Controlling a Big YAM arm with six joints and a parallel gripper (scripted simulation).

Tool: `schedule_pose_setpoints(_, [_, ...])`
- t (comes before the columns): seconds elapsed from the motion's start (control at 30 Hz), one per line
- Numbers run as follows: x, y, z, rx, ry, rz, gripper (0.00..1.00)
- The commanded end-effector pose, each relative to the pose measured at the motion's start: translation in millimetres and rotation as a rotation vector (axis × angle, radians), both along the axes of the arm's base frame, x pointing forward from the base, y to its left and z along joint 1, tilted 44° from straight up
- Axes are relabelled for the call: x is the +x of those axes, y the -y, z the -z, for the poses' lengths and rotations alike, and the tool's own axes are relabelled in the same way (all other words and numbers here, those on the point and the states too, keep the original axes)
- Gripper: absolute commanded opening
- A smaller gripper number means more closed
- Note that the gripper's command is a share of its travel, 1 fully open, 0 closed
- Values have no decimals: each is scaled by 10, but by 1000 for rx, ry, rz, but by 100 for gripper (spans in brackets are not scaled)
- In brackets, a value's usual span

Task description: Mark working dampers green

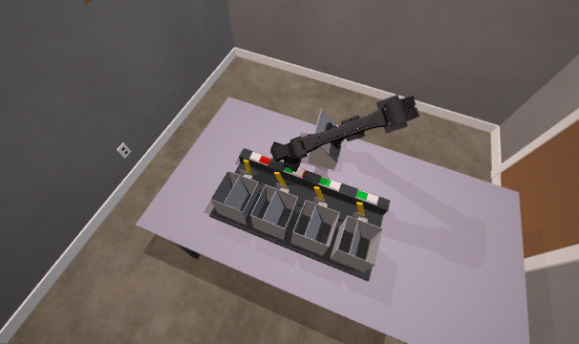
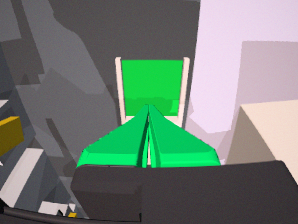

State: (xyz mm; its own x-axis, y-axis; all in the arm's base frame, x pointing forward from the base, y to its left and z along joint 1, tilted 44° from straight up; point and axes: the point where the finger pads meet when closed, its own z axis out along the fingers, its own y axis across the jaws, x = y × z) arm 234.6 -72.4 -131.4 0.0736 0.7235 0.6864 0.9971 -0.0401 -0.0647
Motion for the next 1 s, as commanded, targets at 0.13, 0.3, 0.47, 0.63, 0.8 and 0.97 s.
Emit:
schedule_pose_setpoints(0.13, [20, -83, -56, 0, -1, -8, 0])
schedule_pose_setpoints(0.3, [-7, -119, -39, 8, -11, -8, 0])
schedule_pose_setpoints(0.47, [2, -115, -50, 6, -8, -8, 0])
schedule_pose_setpoints(0.63, [2, -115, -50, 6, -8, -8, 0])
schedule_pose_setpoints(0.8, [2, -115, -50, 6, -8, -8, 0])
schedule_pose_setpoints(0.97, [2, -115, -50, 6, -8, -8, 0])
